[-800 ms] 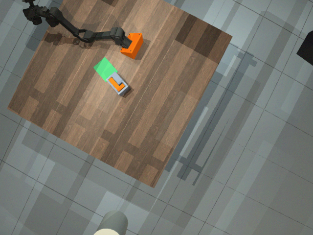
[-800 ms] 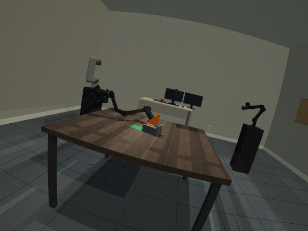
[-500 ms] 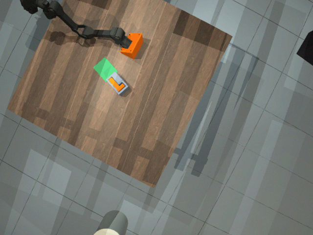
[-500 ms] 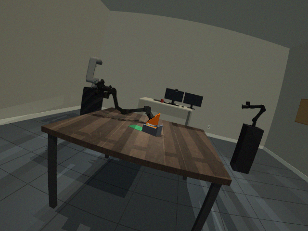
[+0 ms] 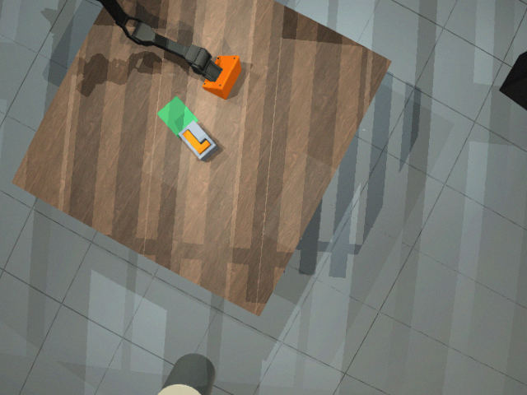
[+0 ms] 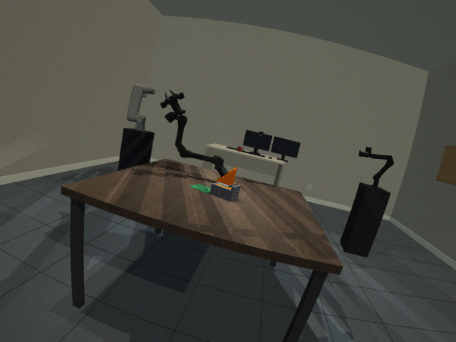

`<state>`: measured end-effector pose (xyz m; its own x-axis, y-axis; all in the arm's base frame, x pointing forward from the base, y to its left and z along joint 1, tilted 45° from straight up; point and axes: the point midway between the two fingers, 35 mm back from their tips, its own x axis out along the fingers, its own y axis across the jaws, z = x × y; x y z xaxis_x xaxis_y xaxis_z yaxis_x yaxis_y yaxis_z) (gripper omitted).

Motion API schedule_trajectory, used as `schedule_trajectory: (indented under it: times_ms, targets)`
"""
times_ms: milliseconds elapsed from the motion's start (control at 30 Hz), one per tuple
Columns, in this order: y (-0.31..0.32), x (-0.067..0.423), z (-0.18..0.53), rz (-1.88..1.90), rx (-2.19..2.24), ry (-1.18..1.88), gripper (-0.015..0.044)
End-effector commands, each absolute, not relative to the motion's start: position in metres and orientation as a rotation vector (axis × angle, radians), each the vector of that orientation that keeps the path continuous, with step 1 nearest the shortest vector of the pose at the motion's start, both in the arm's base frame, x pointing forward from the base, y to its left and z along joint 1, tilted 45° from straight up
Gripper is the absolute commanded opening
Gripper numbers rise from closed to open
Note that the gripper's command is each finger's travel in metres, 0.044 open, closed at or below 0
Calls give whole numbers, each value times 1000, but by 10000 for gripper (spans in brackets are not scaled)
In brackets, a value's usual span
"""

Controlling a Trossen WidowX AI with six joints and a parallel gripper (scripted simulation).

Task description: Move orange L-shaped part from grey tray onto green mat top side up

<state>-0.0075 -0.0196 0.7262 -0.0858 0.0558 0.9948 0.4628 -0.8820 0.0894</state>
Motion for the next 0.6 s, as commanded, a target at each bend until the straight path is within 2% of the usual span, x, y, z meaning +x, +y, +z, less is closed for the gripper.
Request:
schedule_trajectory:
  times_ms: [0,267,433,567]
  targets:
    - [18,-8,724,-2114,-2059,-552,180]
    - [177,13,688,-2244,-2478,-848,180]
    - [274,59,636,-2285,-2833,-1060,180]
    - [341,101,573,-2262,-3089,-1380,180]
